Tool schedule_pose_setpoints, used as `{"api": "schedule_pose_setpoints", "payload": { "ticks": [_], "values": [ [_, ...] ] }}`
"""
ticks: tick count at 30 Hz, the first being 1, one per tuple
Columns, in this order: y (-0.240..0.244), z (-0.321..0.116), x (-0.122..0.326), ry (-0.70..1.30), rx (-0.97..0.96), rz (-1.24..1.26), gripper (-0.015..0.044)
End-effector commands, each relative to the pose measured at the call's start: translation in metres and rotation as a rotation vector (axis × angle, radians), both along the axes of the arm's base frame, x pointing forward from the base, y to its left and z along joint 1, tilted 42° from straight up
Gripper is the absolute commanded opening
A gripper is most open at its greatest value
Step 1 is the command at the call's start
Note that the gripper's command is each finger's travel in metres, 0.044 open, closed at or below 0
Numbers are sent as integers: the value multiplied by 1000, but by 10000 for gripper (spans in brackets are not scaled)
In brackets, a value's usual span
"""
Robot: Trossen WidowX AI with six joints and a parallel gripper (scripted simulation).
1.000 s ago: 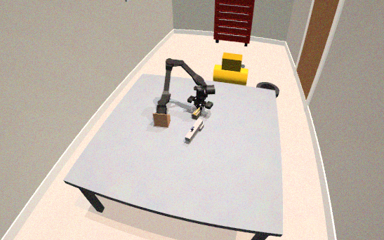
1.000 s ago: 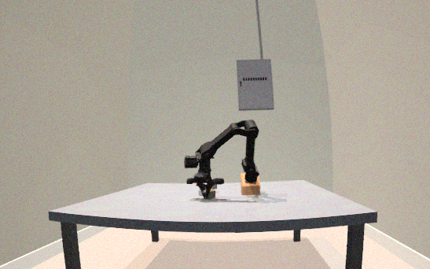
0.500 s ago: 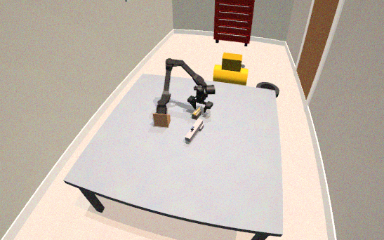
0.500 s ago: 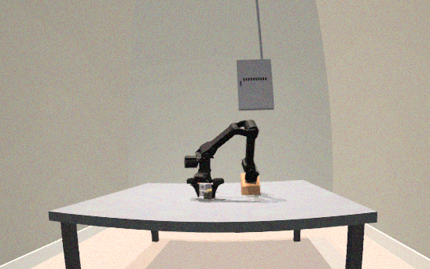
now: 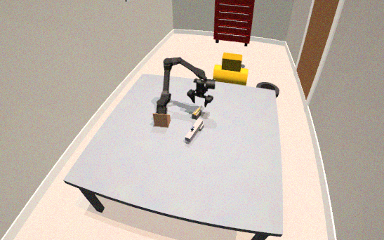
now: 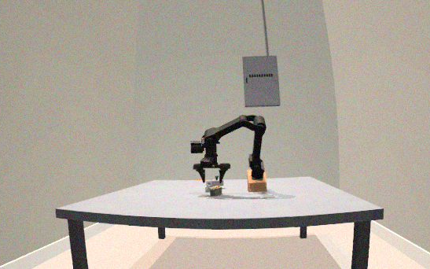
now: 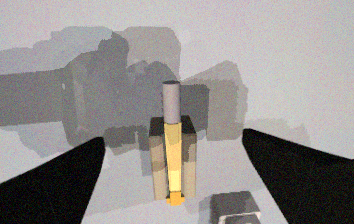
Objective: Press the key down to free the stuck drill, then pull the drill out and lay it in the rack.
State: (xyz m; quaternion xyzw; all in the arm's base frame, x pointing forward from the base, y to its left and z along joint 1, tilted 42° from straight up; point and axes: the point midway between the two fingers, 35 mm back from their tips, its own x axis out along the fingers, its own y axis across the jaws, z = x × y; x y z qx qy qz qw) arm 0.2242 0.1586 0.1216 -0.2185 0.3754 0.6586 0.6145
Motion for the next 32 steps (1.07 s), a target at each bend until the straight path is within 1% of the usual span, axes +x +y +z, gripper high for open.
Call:
{"api": "schedule_pose_setpoints", "payload": {
  "ticks": [1, 3, 4, 6, 9, 13, 18, 23, 32],
  "values": [
    [-8, 15, 3, -9, 7, 4, 440],
    [-10, 19, 4, -9, 7, 4, 440],
    [-7, 10, 4, -4, 1, -5, 440],
    [-11, 9, 11, -6, 3, -36, 440],
    [-25, 5, 36, -13, 11, -139, 440],
    [-58, -4, 78, -26, 26, -323, 440],
    [-112, -11, 127, -80, 38, -542, 440],
    [-179, -18, 165, -137, 50, -759, 440],
    [-300, -29, 190, -216, 99, -1110, 440]
  ]
}}
